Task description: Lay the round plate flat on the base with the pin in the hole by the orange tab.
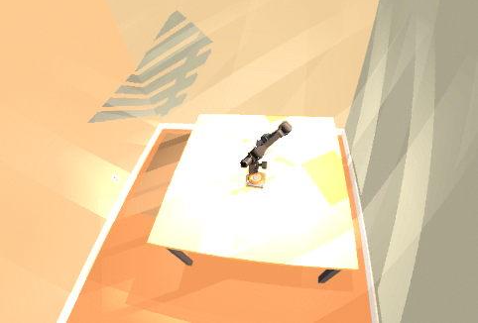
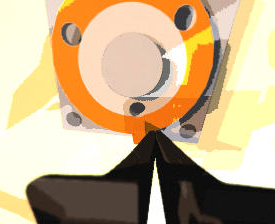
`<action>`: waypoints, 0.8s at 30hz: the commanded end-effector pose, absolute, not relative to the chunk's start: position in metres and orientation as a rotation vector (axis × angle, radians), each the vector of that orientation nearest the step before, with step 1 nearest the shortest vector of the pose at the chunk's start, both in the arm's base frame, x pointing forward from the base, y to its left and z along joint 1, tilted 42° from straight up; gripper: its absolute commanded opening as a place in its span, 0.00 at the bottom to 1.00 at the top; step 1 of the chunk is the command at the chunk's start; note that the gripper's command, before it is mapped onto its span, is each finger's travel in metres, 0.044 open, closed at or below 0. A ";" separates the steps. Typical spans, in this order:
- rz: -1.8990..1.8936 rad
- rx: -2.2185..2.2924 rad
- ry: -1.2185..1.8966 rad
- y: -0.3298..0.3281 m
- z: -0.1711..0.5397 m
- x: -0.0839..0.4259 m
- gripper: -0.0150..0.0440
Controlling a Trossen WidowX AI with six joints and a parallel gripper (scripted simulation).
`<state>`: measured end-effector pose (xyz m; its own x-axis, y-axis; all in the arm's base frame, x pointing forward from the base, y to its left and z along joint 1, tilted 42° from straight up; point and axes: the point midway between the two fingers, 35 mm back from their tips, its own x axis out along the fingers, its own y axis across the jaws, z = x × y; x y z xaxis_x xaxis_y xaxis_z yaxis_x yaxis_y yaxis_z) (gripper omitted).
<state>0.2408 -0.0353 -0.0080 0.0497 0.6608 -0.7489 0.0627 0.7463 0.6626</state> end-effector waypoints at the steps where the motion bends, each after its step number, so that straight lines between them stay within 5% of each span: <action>1: 0.505 0.635 1.469 -0.029 -0.005 0.239 0.25; 24: 0.506 0.636 1.469 -0.017 0.006 0.238 0.25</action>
